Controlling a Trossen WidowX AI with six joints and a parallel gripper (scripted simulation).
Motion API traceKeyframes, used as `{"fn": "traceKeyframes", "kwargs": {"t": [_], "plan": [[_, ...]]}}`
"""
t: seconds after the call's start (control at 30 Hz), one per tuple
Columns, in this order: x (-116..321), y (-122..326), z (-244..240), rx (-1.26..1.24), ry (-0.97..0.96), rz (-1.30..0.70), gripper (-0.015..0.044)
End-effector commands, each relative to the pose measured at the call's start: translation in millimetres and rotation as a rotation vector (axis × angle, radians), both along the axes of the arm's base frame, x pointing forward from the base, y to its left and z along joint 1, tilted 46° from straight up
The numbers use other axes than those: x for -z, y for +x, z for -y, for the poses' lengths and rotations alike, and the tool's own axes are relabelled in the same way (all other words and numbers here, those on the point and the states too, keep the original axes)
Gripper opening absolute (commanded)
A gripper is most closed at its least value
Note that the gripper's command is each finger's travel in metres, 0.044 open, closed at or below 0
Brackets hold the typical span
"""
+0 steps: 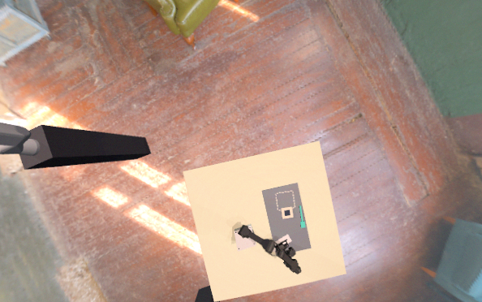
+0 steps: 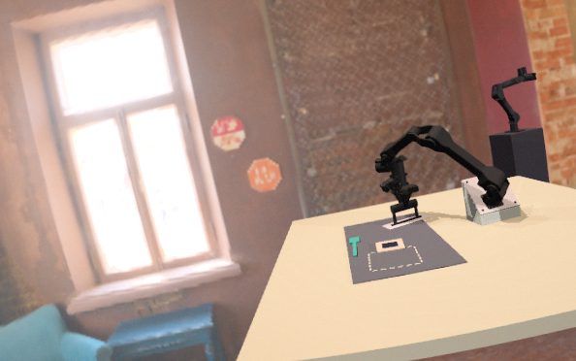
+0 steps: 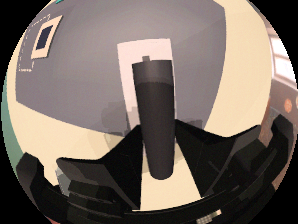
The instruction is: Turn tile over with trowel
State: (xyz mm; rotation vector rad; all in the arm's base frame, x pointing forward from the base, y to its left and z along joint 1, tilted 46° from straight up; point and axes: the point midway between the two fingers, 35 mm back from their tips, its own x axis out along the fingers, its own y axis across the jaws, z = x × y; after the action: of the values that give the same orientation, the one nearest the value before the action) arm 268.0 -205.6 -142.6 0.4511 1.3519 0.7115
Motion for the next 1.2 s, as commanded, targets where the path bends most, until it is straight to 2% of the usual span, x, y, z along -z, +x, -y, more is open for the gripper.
{"fn": "traceKeyframes", "kwargs": {"t": [0.0, 0.37, 0.53, 0.7, 0.73, 1.17], "plan": [[2.4, -1.3, -1.3, -0.077, -0.005, 0.066, 0.0130], [2.4, -1.3, -1.3, -0.303, -0.023, 0.284, 0.0130], [2.4, -1.3, -1.3, -0.317, -0.024, 0.297, 0.0130], [2.4, -1.3, -1.3, -0.317, -0.024, 0.297, 0.0261], [2.4, -1.3, -1.3, -0.317, -0.024, 0.297, 0.0270], [2.4, -1.3, -1.3, -0.317, -0.024, 0.297, 0.0270]]}}
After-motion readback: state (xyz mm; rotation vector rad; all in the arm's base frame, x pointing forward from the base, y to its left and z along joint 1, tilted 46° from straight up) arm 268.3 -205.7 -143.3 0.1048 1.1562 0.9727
